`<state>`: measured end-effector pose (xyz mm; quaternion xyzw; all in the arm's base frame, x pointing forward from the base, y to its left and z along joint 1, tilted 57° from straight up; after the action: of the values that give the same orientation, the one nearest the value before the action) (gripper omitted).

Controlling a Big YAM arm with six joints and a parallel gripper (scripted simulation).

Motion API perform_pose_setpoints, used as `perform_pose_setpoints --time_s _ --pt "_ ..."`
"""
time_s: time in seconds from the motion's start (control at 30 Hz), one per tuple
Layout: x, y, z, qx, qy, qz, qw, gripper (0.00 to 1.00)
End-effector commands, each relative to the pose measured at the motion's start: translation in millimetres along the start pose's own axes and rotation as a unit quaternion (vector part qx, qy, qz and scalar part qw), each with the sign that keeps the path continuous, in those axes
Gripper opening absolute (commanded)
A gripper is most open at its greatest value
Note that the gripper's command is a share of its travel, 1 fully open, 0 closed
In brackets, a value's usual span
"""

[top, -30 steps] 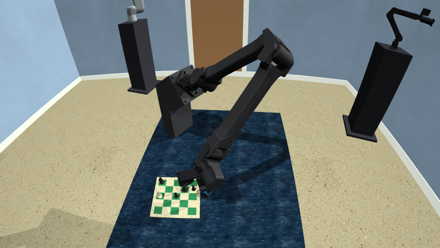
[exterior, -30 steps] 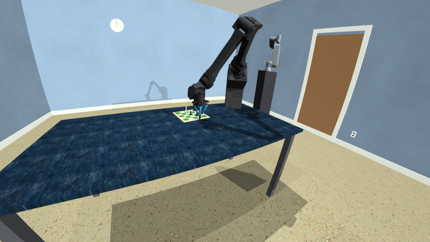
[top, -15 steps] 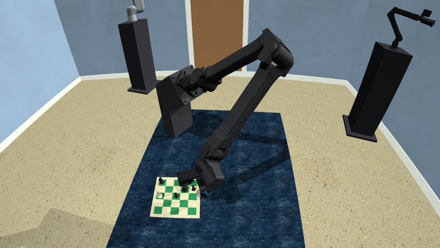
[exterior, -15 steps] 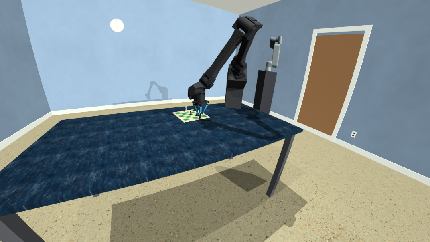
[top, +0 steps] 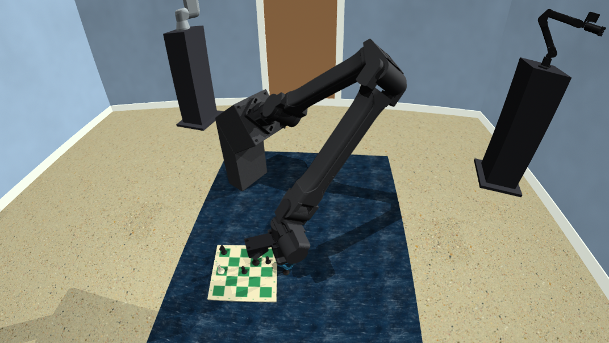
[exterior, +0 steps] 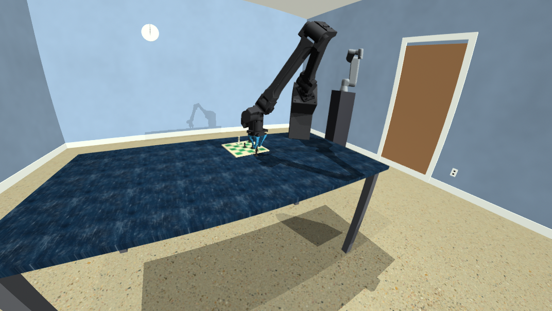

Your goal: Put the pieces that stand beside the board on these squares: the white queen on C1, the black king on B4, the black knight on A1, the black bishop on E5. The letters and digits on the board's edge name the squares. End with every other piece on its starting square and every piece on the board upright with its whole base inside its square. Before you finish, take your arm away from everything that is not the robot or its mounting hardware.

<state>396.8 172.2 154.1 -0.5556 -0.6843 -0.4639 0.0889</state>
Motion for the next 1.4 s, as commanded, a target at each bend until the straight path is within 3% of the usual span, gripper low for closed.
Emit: perform_pose_setpoints --time_s 0.0,0.93,1.1,1.37 --pt "7.0 4.3 -7.3 -0.013 0.003 0.000 1.000 0.35" --pt "7.4 4.4 -7.0 -0.013 0.003 -0.001 1.000 0.35" --pt "2.7 -0.2 6.4 -0.002 0.002 0.003 1.000 0.35" --pt "3.4 1.4 17.4 -0.003 0.002 0.002 1.000 0.35"
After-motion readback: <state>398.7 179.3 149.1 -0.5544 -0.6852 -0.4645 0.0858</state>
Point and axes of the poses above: the point where the finger pads meet when closed, its own z axis out along the fingers, its own y axis across the jaws, x = y × z, the point moved 9 cm from there along -z, back along the fingers, and after that the axes turned 15 degrees about z, right-handed, at the moved point
